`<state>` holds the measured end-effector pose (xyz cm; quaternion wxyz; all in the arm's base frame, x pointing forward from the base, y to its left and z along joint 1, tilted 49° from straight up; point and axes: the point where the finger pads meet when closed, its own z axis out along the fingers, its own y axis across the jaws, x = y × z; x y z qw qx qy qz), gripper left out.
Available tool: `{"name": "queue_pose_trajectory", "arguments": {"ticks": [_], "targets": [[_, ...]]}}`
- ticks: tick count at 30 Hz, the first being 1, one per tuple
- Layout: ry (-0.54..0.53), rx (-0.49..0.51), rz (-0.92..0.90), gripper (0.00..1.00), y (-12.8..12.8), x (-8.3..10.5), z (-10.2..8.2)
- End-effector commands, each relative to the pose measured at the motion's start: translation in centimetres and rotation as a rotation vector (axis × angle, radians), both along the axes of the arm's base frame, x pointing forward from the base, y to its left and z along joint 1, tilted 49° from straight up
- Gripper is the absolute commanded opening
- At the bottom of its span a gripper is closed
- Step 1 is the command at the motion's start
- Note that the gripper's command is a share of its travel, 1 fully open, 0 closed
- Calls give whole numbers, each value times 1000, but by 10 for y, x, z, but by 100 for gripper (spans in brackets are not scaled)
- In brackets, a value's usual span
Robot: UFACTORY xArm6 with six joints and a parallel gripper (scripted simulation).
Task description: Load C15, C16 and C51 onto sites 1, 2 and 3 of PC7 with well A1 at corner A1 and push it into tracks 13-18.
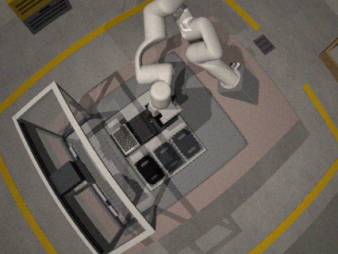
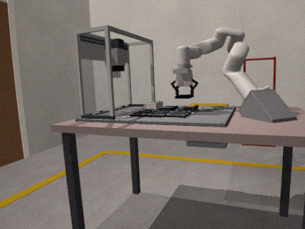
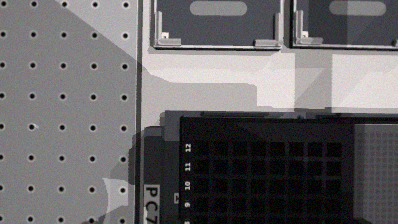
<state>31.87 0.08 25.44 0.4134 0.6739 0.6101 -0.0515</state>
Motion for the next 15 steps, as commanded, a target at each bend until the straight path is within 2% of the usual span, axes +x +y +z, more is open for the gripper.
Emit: {"name": "queue_pose_trajectory", "arguments": {"ticks": [1, 15], "targets": [[-2, 1, 1, 0, -3, 3, -3], [-2, 1, 1, 0, -16, 12, -16]]}}
